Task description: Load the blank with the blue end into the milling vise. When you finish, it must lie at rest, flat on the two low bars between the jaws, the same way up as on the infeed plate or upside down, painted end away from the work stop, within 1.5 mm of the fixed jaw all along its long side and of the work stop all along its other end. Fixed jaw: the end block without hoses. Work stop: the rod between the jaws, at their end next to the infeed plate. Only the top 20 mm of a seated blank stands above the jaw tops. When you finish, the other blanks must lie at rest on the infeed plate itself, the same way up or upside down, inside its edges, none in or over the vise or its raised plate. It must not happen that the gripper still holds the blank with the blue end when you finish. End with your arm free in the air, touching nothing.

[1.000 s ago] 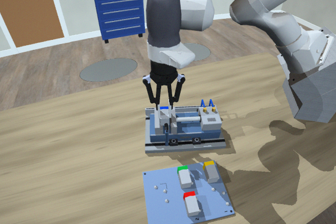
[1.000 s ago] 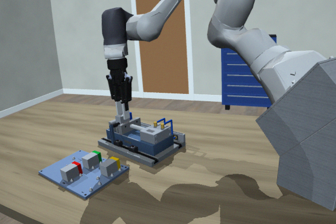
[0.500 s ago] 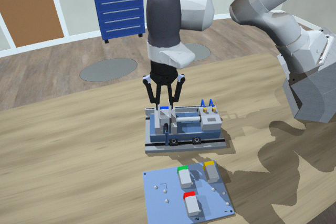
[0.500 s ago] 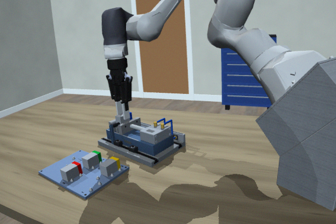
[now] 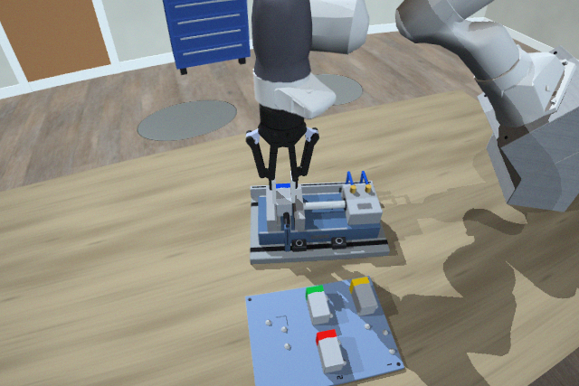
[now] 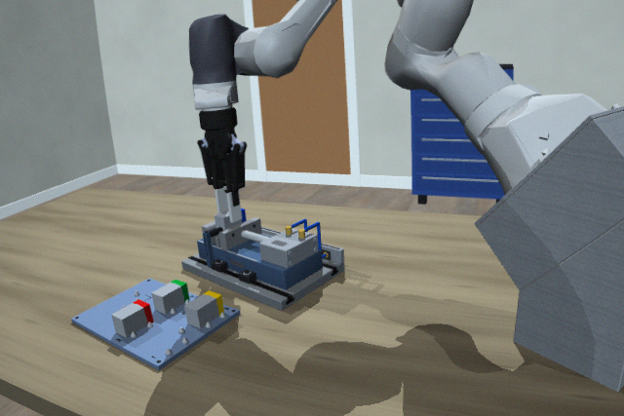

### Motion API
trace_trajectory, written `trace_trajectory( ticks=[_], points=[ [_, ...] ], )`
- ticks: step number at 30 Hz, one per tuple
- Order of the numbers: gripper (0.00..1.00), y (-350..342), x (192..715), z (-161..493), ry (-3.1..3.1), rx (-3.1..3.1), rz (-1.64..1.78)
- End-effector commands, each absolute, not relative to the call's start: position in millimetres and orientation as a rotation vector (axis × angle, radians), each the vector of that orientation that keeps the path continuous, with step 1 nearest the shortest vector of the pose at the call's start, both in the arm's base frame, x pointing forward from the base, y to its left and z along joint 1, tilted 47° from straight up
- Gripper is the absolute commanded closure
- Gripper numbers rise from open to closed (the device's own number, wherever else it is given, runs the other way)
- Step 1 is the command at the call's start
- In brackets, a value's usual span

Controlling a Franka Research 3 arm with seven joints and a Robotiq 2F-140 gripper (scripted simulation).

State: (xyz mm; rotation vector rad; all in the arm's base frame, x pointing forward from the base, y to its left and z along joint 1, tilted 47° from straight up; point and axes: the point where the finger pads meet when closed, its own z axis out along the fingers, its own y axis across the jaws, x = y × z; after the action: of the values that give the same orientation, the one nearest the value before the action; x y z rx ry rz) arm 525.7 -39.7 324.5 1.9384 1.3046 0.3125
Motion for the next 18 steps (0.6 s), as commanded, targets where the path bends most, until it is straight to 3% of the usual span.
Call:
trace_trajectory(
  ticks=[1,18],
  points=[
    [1.00,-39.7,526.0,324.4,1.304,1.938,0.314],
    [1.00,-41.0,526.5,323.9,1.303,1.939,0.314]
  ],
)
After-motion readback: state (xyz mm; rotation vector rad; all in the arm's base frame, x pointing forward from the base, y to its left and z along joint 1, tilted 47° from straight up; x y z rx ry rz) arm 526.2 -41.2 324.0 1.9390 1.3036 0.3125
